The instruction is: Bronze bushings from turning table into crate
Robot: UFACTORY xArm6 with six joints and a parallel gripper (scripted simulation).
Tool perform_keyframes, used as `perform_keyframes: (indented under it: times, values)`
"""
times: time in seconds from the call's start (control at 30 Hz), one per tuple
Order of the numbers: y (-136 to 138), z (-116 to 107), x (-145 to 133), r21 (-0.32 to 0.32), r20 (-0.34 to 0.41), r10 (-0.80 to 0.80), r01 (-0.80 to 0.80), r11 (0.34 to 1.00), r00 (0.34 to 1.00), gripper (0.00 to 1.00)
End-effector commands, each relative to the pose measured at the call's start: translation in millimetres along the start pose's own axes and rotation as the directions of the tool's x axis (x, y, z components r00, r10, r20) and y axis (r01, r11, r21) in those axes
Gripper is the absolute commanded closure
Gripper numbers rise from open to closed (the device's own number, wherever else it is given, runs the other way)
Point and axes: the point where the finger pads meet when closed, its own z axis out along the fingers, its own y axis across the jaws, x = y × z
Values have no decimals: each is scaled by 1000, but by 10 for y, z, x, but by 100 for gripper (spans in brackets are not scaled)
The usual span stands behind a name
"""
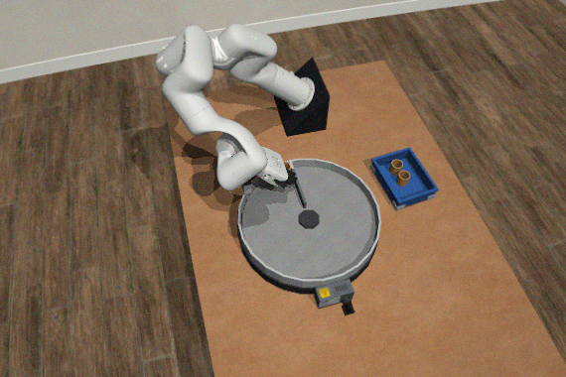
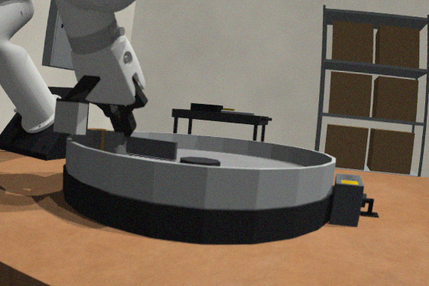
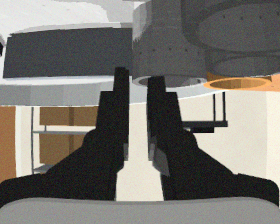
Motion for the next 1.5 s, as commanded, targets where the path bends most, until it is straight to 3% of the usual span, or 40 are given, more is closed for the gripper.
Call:
perform_keyframes:
  times: [0.0,0.27,0.3,1.47]
  values:
    - [-9,-1,3,3,0,-1,1,1000,1000,90]
    - [-9,-1,3,3,0,-1,1,1000,1000,90]
    - [-9,-1,3,3,0,-1,1,1000,1000,100]
    - [-9,-1,3,3,0,-1,1,1000,1000,100]
